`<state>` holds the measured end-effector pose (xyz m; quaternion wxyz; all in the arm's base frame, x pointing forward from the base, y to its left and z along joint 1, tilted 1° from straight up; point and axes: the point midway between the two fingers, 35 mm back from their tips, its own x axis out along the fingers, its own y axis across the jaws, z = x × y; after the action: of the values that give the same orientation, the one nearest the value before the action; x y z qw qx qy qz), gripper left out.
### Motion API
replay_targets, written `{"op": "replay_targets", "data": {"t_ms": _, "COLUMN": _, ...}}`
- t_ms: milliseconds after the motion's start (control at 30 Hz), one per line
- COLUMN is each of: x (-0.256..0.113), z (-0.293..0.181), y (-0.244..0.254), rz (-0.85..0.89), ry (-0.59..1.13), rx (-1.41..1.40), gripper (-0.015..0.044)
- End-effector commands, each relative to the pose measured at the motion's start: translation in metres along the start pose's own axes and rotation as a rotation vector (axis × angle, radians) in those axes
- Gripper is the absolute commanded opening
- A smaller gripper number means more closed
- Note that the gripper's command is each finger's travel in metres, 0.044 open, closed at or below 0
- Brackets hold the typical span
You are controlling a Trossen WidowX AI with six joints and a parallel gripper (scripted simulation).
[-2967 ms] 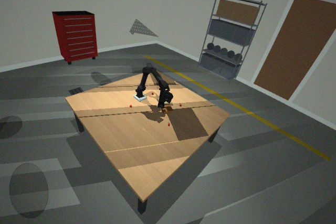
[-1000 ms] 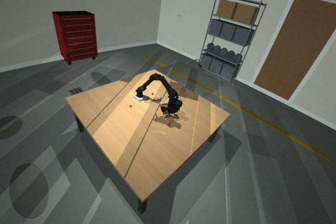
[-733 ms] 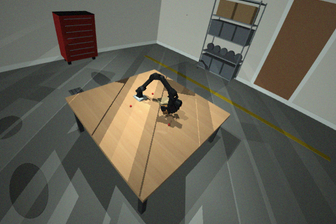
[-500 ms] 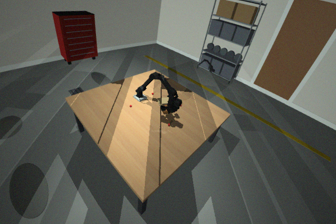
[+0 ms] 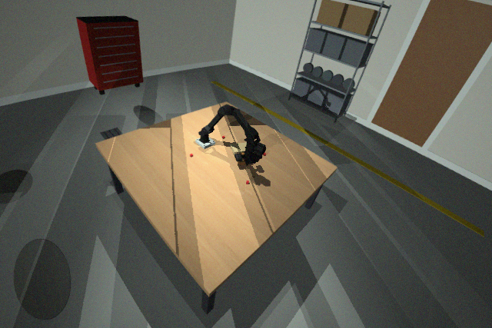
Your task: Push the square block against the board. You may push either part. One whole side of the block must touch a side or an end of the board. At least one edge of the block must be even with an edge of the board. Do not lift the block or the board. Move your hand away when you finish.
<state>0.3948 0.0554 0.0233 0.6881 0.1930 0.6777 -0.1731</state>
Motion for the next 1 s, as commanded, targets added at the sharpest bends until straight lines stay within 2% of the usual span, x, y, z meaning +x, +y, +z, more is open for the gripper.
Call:
{"op": "replay_targets", "data": {"t_ms": 0, "x": 0.001, "z": 0.003, "y": 0.000, "rz": 0.000, "ry": 0.006, "rx": 0.004, "gripper": 0.0000}}
{"op": "replay_targets", "data": {"t_ms": 967, "x": 0.000, "z": 0.048, "y": 0.000, "rz": 0.000, "ry": 0.003, "rx": 0.004, "gripper": 0.0000}}
